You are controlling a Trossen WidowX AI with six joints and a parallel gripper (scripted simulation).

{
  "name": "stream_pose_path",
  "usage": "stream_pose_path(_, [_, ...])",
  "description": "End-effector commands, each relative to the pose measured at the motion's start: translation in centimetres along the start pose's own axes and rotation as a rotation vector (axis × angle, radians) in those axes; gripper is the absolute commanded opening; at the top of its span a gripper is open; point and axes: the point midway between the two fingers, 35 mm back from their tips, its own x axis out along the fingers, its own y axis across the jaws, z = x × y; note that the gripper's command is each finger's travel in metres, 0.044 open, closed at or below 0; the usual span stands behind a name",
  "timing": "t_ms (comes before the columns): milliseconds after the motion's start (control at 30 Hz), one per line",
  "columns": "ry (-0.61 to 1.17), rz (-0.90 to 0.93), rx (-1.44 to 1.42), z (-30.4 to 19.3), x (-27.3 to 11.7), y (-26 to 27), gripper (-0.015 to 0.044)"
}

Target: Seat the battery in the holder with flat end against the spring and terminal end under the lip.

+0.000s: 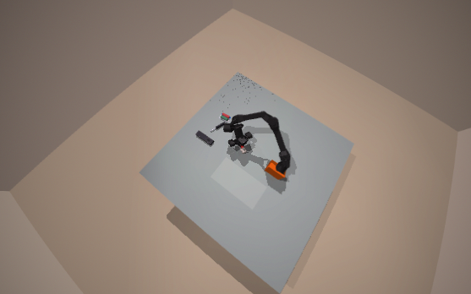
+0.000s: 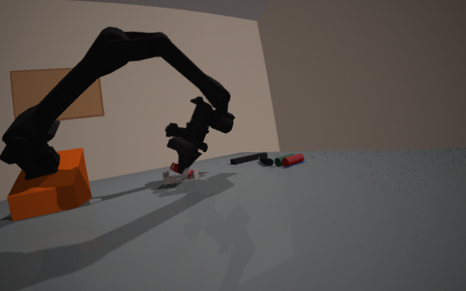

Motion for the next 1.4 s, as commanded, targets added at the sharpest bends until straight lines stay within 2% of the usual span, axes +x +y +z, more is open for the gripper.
stream_pose_path(0, [0.036, -0.002, -0.001, -0.4, 0.03, -0.06, 0.0081])
stream_pose_path(1367, [0.247, -0.006, -0.009, -0.19, 1.02, -0.57, 0.0081])
